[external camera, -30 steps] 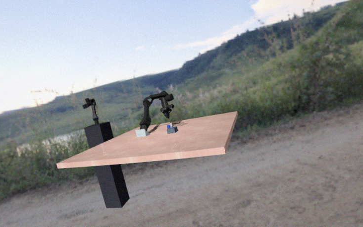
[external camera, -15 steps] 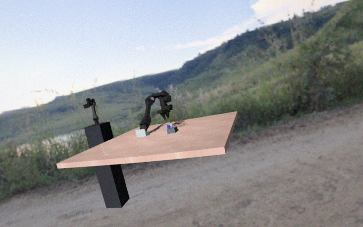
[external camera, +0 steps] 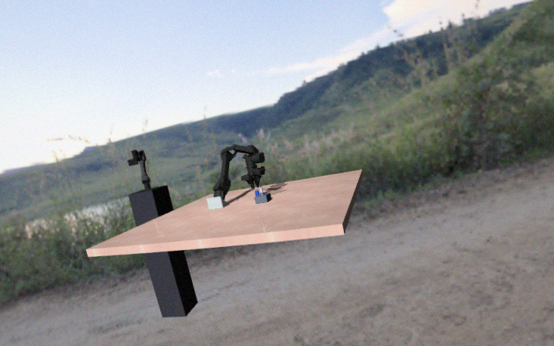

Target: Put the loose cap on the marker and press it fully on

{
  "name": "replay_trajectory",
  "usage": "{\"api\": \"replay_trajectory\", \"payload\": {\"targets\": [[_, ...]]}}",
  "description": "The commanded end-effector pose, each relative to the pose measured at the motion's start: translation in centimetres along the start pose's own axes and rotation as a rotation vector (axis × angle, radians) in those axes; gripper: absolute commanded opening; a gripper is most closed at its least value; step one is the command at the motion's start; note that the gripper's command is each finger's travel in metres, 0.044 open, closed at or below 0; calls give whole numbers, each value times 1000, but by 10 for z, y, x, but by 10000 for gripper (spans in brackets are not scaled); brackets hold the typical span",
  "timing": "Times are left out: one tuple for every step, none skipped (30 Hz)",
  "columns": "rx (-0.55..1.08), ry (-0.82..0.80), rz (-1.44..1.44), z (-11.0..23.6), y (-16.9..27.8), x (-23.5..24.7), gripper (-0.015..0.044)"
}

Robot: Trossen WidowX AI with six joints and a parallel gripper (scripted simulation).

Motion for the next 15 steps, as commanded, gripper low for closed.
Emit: {"api": "replay_trajectory", "payload": {"targets": [[-4,-5,-5,-6,0,1,233],[-4,-5,-6,-8,0,1,233],[-4,-5,-6,-9,0,1,233],[-4,-5,-6,-11,-1,1,233],[-4,-4,-6,-12,-1,1,233],[-4,-4,-7,-14,-1,1,233],[-4,-4,-6,-16,-1,1,233],[-4,-4,-6,-17,-1,1,233],[-4,-4,-6,-19,-1,1,233],[-4,-4,-6,-20,-1,1,233],[-4,-4,-6,-22,-1,1,233],[-4,-4,-6,-24,-1,1,233],[-4,-4,-6,-25,-1,1,233],[-4,-4,-6,-27,-1,1,233],[-4,-4,-5,-28,-1,1,233]]}}
Point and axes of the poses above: the point midway between the two fingers, 35 mm back from their tips, its own z axis back along the fingers, its own x axis across the jaws, y = z × x, the point moved 9 cm from there along z, back along the fingers, and after that the axes turned 6 degrees about z, right-handed, at the moved point
